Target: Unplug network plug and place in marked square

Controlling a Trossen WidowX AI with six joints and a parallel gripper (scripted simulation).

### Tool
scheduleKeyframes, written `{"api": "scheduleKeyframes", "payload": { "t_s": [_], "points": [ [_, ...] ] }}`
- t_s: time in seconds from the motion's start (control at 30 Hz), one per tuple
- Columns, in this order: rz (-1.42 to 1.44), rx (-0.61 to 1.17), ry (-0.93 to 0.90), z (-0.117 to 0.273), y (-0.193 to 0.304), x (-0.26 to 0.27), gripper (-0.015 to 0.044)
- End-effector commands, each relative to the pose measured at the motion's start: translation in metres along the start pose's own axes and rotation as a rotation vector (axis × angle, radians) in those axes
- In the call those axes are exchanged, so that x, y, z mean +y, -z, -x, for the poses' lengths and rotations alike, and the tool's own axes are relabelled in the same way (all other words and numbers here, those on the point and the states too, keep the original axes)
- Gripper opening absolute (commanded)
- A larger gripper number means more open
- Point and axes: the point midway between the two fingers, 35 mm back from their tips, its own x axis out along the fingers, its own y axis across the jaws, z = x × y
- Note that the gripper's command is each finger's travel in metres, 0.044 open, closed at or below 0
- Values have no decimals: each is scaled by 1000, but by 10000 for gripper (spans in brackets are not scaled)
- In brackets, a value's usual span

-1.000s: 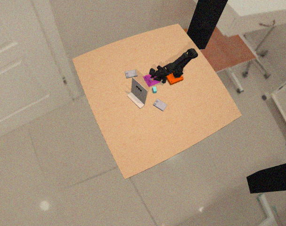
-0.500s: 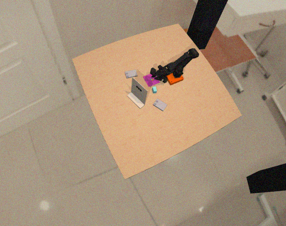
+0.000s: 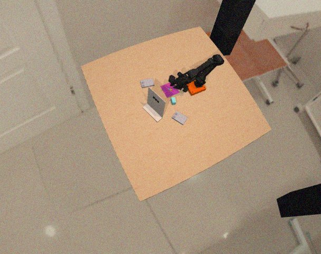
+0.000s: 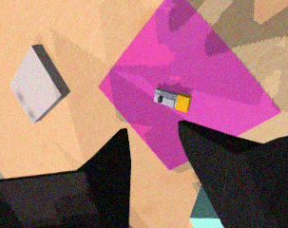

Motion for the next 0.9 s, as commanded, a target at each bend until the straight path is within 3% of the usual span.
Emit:
{"api": "scheduleKeyframes", "payload": {
  "t_s": [0.0,0.87],
  "points": [
    [-5,-1,-9,6,1,6,156],
    [-5,-1,-9,40,0,26,156]
  ]
}}
